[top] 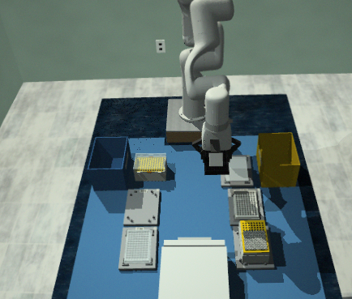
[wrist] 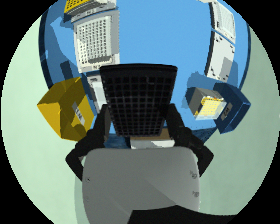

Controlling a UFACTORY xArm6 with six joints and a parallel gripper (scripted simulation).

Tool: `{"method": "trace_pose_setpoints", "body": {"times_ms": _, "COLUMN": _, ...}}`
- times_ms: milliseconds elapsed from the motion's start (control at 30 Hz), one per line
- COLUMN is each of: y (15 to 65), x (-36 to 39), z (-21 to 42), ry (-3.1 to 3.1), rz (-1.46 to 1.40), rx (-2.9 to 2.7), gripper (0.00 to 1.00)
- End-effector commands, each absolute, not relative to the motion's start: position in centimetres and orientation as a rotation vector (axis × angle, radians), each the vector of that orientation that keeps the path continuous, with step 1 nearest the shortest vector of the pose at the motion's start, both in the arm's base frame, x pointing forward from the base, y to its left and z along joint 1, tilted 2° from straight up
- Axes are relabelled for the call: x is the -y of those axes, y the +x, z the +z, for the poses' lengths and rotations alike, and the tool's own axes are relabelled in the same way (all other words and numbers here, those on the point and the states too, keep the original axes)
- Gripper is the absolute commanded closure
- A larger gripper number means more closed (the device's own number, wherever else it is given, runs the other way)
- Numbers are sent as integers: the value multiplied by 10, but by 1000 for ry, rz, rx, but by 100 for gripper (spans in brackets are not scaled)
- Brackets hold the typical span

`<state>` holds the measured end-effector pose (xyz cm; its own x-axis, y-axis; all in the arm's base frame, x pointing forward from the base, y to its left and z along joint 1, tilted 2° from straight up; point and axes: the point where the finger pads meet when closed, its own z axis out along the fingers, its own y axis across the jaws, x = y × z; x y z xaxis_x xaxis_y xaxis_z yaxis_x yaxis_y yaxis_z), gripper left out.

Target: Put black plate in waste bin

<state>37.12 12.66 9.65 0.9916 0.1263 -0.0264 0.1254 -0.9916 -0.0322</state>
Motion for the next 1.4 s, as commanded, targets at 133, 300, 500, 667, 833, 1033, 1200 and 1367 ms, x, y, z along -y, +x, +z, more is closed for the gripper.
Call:
{"method": "trace_pose_setpoints", "body": {"times_ms": 133, "y": 362, "x": -148, "z": 99, "ry": -3104, "rz": 38, "rx": 196, "gripper": 100}}
{"method": "trace_pose_setpoints", "body": {"times_ms": 300, "y": 359, "x": -155, "z": 99, "ry": -3104, "rz": 38, "rx": 196, "gripper": 100}}
{"method": "trace_pose_setpoints", "body": {"times_ms": 500, "y": 351, "x": -170, "z": 100, "ry": -3104, "rz": 38, "rx": 196, "gripper": 100}}
{"method": "trace_pose_setpoints", "body": {"times_ms": 667, "y": 346, "x": -182, "z": 100, "ry": -3104, "rz": 38, "rx": 196, "gripper": 100}}
{"method": "trace_pose_setpoints", "body": {"times_ms": 833, "y": 341, "x": -191, "z": 101, "ry": -3103, "rz": 38, "rx": 196, "gripper": 100}}
{"method": "trace_pose_setpoints", "body": {"times_ms": 1033, "y": 335, "x": -203, "z": 101, "ry": -3103, "rz": 38, "rx": 196, "gripper": 100}}
{"method": "trace_pose_setpoints", "body": {"times_ms": 1200, "y": 329, "x": -215, "z": 102, "ry": -3103, "rz": 38, "rx": 196, "gripper": 100}}
{"method": "trace_pose_setpoints", "body": {"times_ms": 1367, "y": 323, "x": -227, "z": 102, "ry": -3103, "rz": 38, "rx": 196, "gripper": 100}}
